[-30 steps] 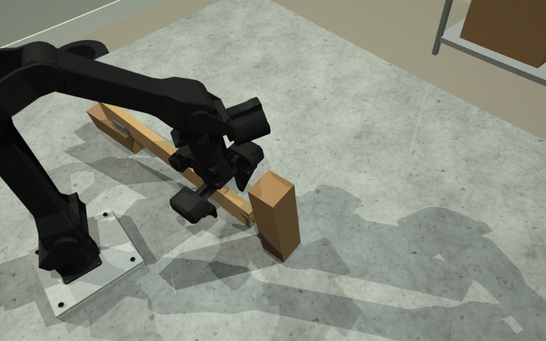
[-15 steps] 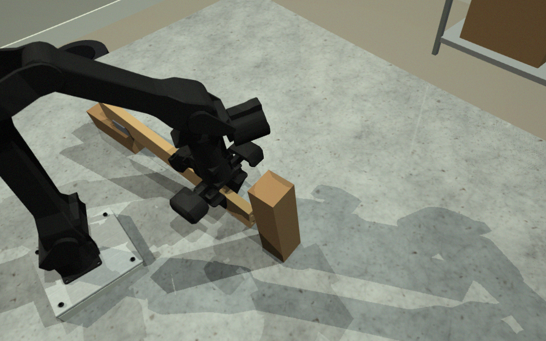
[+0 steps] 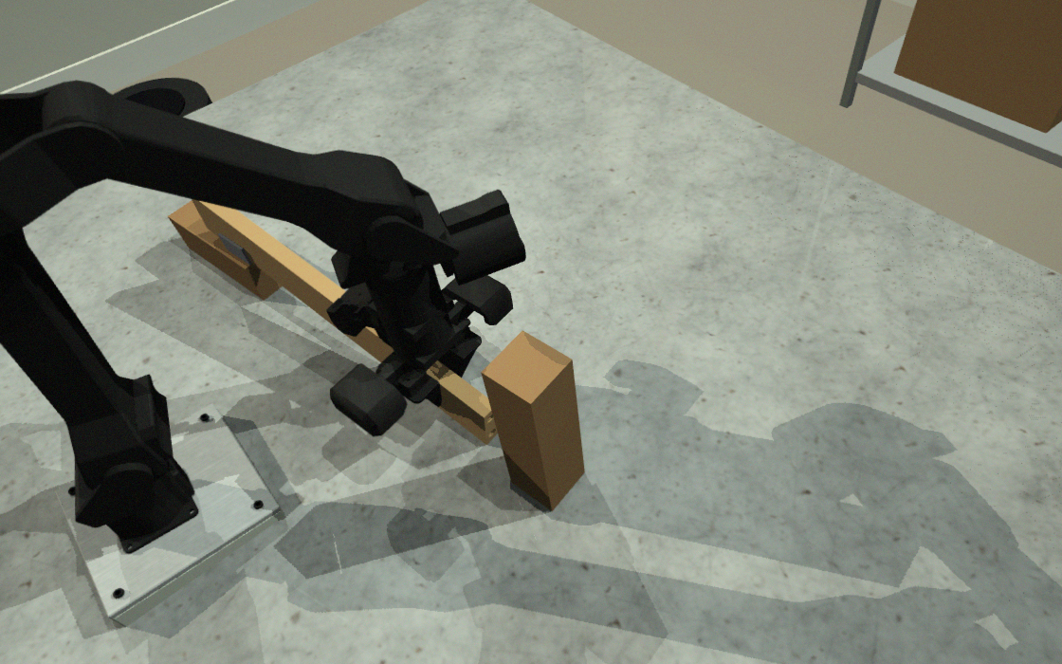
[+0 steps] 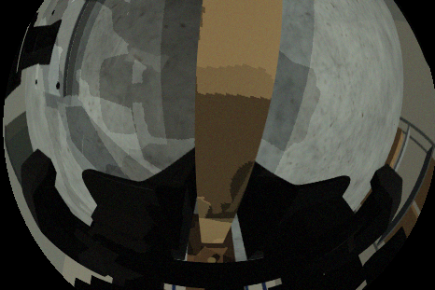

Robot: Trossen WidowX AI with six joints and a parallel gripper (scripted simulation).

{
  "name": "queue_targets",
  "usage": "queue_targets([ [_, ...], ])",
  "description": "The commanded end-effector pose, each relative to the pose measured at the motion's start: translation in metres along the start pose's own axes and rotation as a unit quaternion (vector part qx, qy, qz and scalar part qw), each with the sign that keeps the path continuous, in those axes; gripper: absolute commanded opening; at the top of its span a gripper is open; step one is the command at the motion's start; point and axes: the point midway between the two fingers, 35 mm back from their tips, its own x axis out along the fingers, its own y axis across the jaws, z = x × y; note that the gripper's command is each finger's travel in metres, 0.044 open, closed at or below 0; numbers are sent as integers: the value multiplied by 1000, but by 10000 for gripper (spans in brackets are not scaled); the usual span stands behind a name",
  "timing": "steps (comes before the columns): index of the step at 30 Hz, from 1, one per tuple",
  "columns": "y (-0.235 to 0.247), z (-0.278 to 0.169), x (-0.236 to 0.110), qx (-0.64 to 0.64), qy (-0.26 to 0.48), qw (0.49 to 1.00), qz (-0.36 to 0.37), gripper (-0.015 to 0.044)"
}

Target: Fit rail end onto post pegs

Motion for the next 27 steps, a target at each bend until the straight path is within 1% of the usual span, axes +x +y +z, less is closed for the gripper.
queue_targets([
  [1,0,0,-2,-1,1,1000,0,0],
  [27,-1,0,-15,-1,1,1000,0,0],
])
